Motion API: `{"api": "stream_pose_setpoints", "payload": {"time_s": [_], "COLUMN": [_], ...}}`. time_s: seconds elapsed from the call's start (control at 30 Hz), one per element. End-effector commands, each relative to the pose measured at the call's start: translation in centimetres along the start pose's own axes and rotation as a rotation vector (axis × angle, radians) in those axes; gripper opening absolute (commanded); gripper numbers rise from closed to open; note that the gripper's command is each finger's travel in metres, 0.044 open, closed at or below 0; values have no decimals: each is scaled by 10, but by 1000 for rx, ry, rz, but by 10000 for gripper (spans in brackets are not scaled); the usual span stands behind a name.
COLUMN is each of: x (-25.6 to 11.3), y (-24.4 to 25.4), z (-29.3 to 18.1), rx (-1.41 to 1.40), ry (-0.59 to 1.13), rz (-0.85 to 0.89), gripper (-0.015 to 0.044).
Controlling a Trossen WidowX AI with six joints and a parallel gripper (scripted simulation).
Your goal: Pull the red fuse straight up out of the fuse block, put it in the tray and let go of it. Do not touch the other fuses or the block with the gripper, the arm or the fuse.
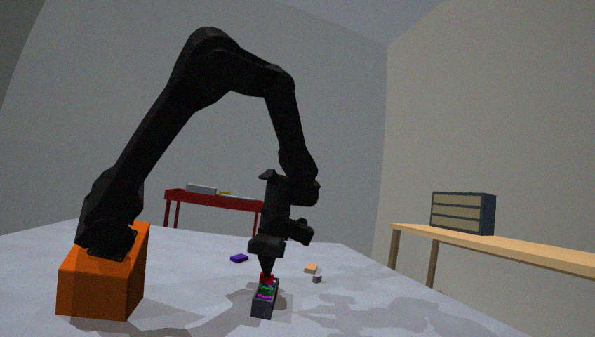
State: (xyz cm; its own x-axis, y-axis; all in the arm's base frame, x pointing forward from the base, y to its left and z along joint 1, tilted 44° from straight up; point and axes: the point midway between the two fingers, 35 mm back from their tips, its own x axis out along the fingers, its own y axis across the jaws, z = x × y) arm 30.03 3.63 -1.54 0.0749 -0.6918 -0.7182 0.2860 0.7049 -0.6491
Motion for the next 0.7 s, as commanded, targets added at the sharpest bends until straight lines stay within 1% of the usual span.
{"api": "stream_pose_setpoints", "payload": {"time_s": [0.0,0.37,0.67], "x": [-8,-20,-21], "y": [1,0,-50], "z": [2,2,37], "rx": [7,7,5], "ry": [-2,-2,3], "rz": [6,7,24], "gripper": [0,0,0]}}
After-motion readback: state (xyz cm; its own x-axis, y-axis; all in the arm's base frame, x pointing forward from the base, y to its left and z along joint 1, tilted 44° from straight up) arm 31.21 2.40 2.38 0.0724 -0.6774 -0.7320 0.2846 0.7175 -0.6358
